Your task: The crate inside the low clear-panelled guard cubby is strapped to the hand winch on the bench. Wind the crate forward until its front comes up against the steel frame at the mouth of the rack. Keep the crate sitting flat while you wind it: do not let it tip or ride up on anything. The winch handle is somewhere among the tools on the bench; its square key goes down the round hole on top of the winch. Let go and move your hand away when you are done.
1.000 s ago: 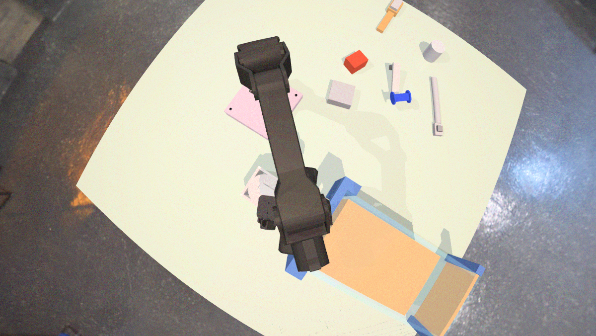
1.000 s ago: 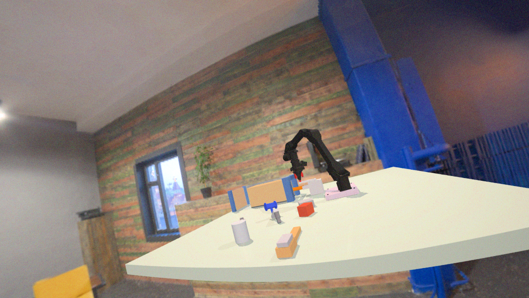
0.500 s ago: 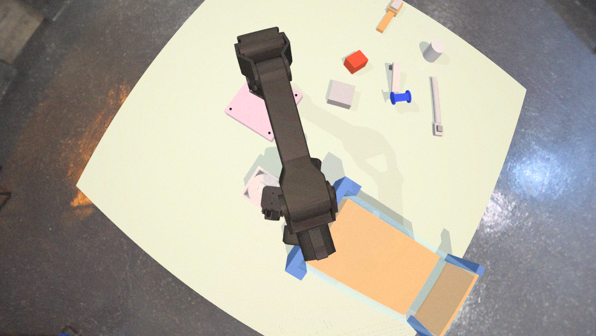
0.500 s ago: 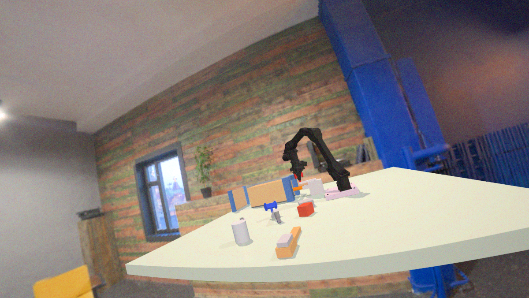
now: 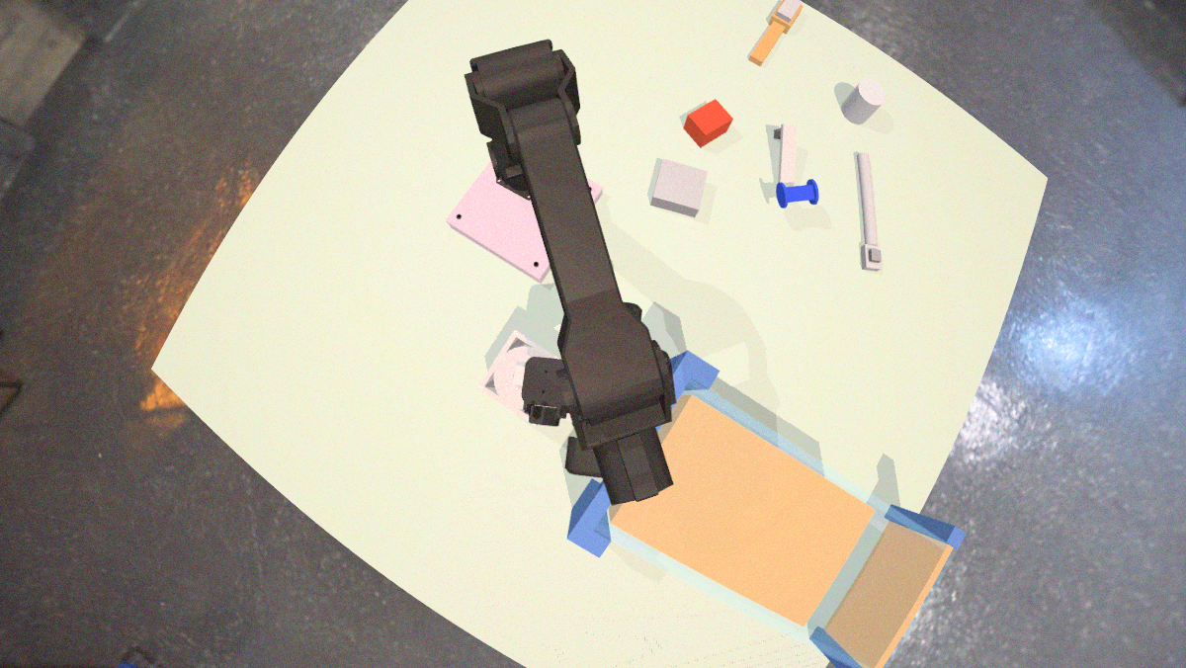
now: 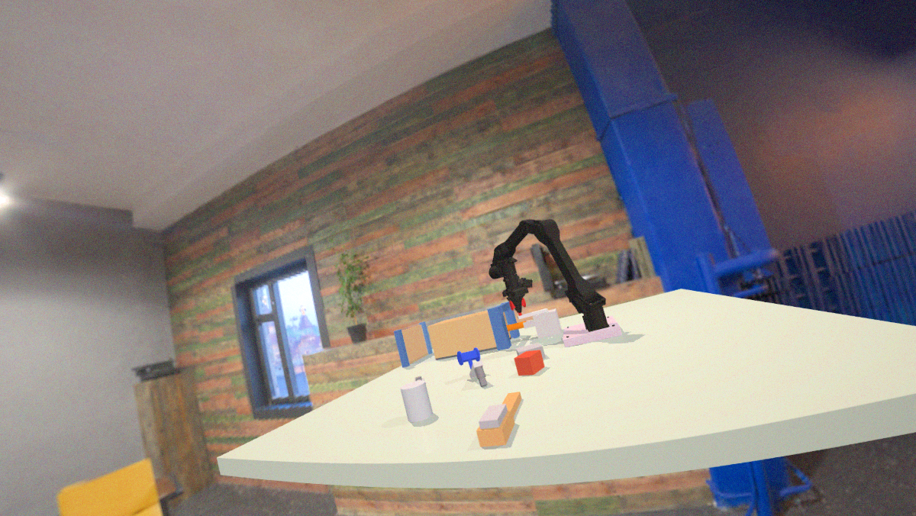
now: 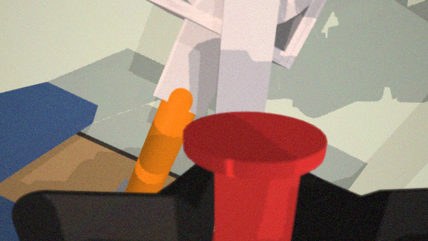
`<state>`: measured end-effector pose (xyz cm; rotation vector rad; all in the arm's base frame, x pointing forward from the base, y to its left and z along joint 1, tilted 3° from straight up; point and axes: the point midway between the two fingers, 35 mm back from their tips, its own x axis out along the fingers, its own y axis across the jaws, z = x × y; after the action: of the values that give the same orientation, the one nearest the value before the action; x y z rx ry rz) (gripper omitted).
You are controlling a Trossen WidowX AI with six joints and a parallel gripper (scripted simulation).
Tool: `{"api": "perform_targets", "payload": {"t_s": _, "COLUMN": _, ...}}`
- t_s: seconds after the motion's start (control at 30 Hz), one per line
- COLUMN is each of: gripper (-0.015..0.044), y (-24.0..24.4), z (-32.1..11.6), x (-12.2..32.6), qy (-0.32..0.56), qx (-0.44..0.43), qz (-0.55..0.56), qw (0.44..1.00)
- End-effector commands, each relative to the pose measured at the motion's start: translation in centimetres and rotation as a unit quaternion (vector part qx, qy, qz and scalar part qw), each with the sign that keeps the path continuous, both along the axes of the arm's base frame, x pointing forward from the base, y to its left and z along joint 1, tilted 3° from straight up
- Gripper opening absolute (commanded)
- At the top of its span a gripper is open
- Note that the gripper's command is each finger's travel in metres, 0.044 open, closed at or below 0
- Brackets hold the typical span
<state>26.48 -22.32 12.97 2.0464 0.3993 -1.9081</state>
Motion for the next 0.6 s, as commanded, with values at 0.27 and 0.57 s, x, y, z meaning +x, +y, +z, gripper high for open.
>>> {"api": "perform_targets", "payload": {"t_s": 0.27, "gripper": 0.0, "y": 2.2, "z": -0.1, "x": -1.2, "qy": 0.01, "qx": 0.013, "qz": 0.003, "qw": 1.0}}
{"api": "perform_targets", "payload": {"t_s": 0.57, "gripper": 0.0, "y": 2.9, "z": -0.1, "x": -1.7, "qy": 0.01, "qx": 0.014, "qz": 0.003, "qw": 1.0}}
